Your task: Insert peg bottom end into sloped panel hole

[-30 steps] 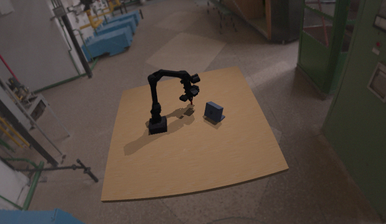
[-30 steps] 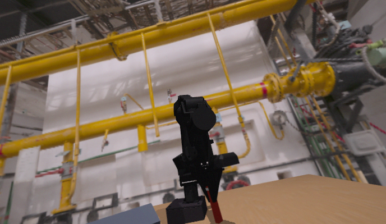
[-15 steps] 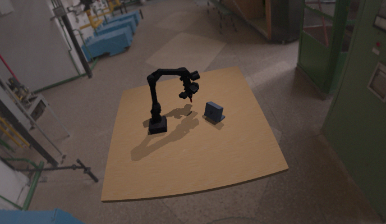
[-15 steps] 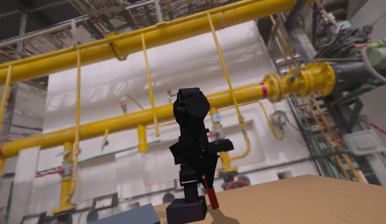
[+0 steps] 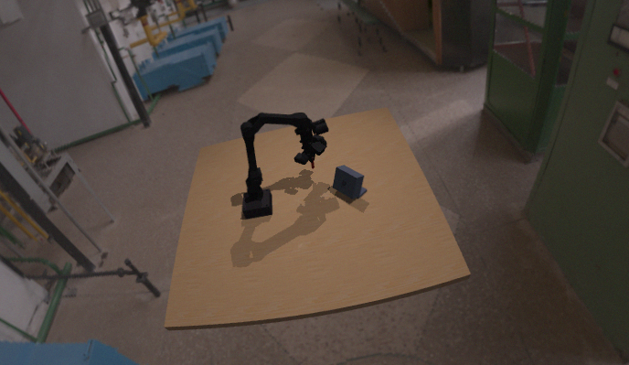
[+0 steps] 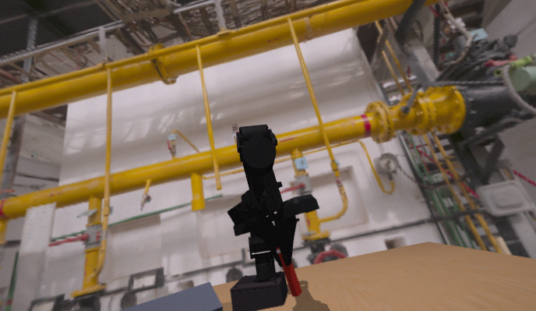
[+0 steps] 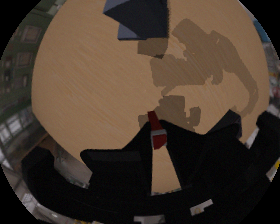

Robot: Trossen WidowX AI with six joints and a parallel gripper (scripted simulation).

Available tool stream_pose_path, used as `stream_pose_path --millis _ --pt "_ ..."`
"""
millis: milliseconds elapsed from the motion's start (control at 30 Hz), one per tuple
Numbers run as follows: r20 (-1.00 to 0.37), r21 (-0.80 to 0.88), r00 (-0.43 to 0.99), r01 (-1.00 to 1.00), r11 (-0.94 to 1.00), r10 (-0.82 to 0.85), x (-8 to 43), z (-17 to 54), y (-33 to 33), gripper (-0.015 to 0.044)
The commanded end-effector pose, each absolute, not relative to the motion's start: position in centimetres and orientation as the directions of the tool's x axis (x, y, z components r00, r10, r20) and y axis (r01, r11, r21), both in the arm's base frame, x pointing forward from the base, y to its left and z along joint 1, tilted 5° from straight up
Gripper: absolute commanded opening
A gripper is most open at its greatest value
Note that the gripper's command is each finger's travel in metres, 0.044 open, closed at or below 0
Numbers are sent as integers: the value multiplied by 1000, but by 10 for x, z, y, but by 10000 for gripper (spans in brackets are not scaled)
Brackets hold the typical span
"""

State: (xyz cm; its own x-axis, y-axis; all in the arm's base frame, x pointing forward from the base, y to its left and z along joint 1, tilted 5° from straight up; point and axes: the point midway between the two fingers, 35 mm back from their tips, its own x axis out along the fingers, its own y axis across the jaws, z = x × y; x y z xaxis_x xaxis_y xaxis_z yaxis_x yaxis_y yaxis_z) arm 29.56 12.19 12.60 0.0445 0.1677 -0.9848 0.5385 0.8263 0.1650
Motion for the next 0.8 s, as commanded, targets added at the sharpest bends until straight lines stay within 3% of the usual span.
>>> stream_pose_path --millis 0,767 --pt "-981 185 40 515 837 192 298 123 120 0" --pt "-954 288 38 401 870 298 310 114 104 0"
